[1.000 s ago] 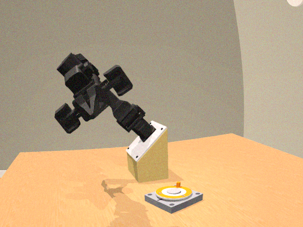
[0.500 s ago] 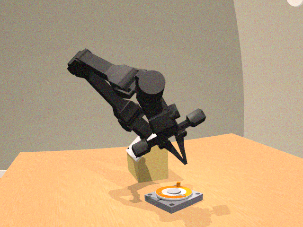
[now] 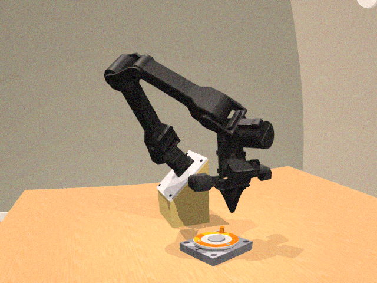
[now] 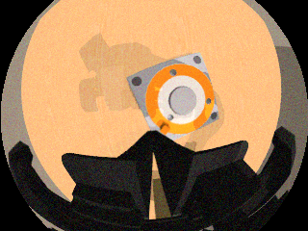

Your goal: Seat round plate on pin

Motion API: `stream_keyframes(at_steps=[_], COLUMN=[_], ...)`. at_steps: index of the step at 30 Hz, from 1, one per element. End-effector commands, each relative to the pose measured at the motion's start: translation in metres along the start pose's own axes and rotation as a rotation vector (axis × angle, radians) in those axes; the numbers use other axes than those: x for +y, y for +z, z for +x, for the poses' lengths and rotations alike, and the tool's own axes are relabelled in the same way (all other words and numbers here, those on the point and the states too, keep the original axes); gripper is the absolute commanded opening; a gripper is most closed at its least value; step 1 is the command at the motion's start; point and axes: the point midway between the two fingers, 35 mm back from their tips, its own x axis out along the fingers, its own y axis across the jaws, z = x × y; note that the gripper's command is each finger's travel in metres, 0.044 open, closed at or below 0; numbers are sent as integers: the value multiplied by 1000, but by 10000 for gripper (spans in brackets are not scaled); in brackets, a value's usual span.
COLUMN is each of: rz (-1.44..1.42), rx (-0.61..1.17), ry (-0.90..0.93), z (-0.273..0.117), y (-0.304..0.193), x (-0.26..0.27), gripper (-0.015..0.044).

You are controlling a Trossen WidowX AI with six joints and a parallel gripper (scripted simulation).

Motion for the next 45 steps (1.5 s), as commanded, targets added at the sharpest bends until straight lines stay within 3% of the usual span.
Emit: stream_keyframes(at_steps=[1, 11, 45], rz=[-5, -5, -6], rx=[10, 10, 11], ry=[-24, -26, -28], z=[2, 49, 50], y=[-4, -7, -26], x=[-1, -4, -21], gripper=[0, 0, 0])
